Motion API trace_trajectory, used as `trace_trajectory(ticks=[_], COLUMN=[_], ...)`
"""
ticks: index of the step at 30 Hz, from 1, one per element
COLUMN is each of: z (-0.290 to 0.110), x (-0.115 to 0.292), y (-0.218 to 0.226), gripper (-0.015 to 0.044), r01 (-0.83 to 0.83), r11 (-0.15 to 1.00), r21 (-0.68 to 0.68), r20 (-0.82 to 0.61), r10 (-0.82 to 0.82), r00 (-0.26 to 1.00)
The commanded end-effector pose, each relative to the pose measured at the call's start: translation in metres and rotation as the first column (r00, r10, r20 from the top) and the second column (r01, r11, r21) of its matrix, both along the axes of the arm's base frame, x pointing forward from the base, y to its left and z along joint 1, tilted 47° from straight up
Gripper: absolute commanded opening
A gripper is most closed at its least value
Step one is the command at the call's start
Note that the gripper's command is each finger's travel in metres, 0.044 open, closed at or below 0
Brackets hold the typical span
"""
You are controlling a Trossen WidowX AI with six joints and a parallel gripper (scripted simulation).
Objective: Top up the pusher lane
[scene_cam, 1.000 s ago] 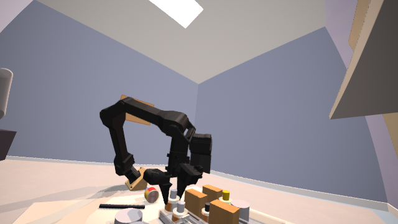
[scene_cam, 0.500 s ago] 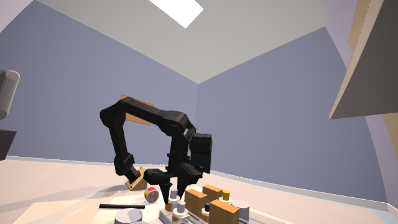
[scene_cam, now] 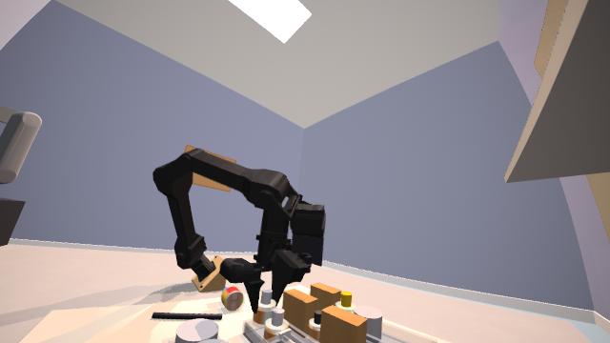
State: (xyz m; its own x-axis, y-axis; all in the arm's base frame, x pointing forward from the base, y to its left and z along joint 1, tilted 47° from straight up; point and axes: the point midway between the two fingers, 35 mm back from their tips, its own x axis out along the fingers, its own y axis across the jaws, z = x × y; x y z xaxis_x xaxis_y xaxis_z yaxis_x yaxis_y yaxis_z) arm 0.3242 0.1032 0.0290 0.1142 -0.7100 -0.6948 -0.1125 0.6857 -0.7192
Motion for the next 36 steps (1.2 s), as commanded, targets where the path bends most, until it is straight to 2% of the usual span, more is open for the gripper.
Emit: trace_trajectory(ticks=[1,36], z=[0.0026,-0.0003], x=[0.0061,0.009], y=[0.0019,-0.0006], gripper=[0.0,0.0], r01=[-0.01,-0.01], r11=[1.0,1.0], r21=[-0.002,-0.002], r20=[0.021,0.022], r10=[0.01,0.01], r00=[1.0,1.0])
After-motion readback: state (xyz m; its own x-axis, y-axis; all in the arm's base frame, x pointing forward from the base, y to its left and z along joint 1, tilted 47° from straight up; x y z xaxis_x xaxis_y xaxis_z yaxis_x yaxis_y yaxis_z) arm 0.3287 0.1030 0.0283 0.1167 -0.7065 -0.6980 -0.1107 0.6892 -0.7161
